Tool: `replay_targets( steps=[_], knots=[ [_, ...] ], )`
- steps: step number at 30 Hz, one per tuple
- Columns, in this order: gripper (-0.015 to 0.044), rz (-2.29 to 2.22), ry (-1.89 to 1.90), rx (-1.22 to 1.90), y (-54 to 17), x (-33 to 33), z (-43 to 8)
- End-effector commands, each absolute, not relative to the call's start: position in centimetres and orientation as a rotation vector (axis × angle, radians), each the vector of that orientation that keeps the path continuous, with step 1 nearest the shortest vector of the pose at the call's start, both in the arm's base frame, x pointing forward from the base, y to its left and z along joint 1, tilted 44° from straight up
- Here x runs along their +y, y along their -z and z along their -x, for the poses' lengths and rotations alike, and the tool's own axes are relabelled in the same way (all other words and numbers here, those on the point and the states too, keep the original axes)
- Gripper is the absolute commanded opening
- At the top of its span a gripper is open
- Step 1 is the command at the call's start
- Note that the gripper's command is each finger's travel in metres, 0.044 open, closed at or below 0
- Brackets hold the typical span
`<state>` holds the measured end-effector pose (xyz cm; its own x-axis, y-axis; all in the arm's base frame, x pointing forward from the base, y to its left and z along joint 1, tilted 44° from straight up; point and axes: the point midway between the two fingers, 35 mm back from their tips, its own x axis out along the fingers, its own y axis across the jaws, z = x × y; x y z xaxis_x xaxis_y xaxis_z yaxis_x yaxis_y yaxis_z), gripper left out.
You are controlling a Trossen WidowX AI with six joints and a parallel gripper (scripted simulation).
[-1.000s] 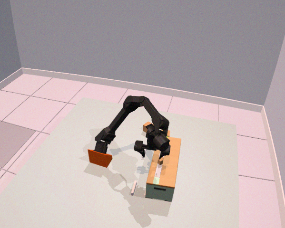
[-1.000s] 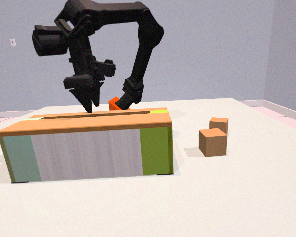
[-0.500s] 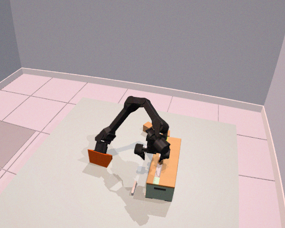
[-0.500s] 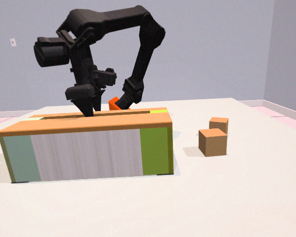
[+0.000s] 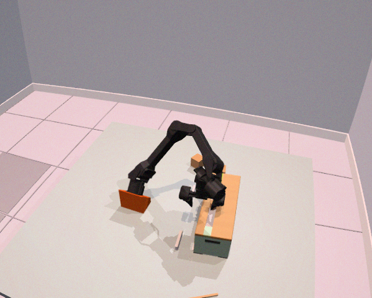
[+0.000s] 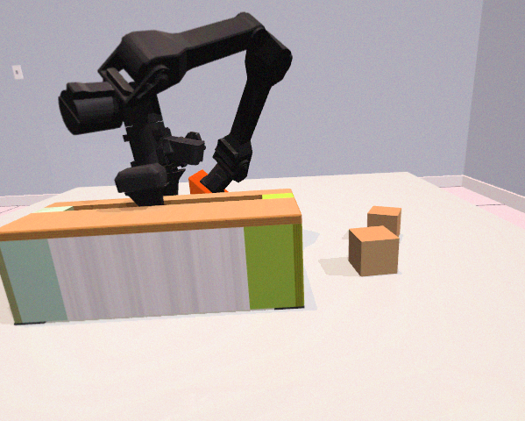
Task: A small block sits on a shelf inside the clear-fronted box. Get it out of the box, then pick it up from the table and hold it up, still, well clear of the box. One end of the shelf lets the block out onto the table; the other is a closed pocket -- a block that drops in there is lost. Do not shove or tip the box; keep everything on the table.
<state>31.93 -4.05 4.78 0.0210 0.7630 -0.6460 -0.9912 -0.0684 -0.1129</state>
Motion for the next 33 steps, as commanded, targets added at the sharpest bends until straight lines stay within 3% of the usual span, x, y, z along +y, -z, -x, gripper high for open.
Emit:
replay_targets(
  steps=[1,33],
  knots=[
    [0.0400,0.657,-1.521,0.447,-4.8,-4.2,-31.9],
    [0.0400,0.655,-1.522,0.447,-6.3,-2.5,-31.9]
  ],
)
